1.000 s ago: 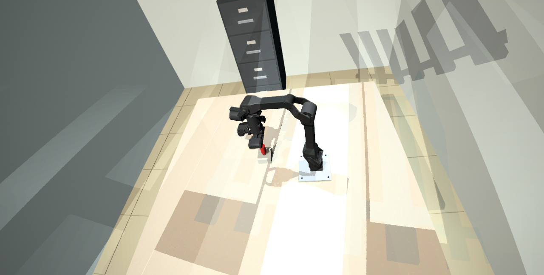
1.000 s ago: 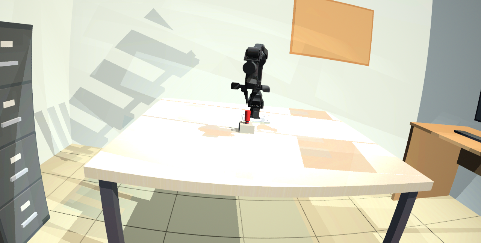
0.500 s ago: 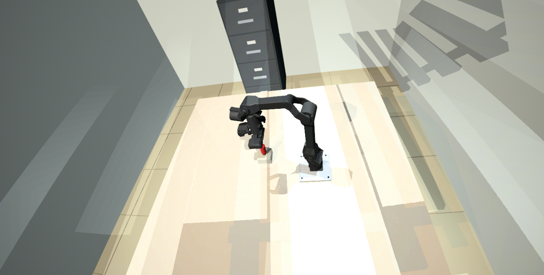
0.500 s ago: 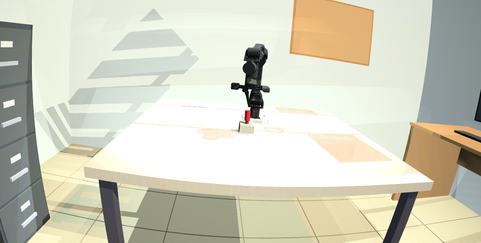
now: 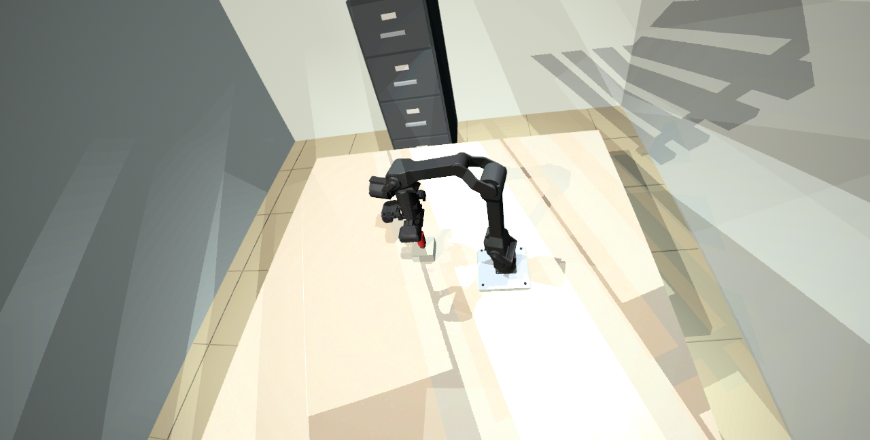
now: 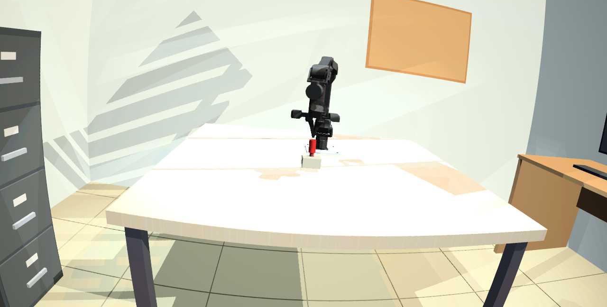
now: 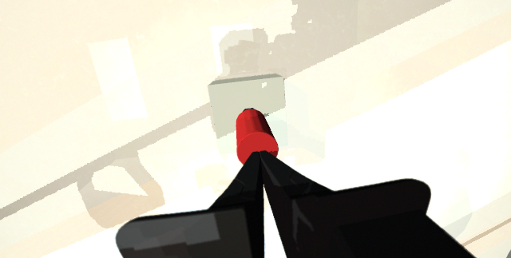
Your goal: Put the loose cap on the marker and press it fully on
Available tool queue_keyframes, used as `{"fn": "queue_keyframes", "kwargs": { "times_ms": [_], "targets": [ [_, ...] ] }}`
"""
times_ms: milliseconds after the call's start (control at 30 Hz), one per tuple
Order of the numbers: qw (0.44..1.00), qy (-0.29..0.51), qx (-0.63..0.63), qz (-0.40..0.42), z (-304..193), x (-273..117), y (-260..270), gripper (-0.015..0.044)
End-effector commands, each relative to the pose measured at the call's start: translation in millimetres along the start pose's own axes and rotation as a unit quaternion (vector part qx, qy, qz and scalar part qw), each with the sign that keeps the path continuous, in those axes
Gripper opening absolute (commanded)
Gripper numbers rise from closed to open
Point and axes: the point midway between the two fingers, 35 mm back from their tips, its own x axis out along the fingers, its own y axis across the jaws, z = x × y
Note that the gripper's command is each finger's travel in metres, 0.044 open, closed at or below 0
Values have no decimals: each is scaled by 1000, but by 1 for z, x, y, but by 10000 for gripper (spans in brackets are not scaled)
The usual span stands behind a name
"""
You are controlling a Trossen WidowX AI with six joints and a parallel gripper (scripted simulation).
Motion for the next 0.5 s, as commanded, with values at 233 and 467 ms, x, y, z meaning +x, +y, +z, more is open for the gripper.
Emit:
{"fn": "queue_keyframes", "kwargs": {
  "times_ms": [233,467],
  "targets": [
    [1000,1,-2,0,0,17,0,0],
    [1000,-3,0,-1,1,14,0,0]
  ]
}}
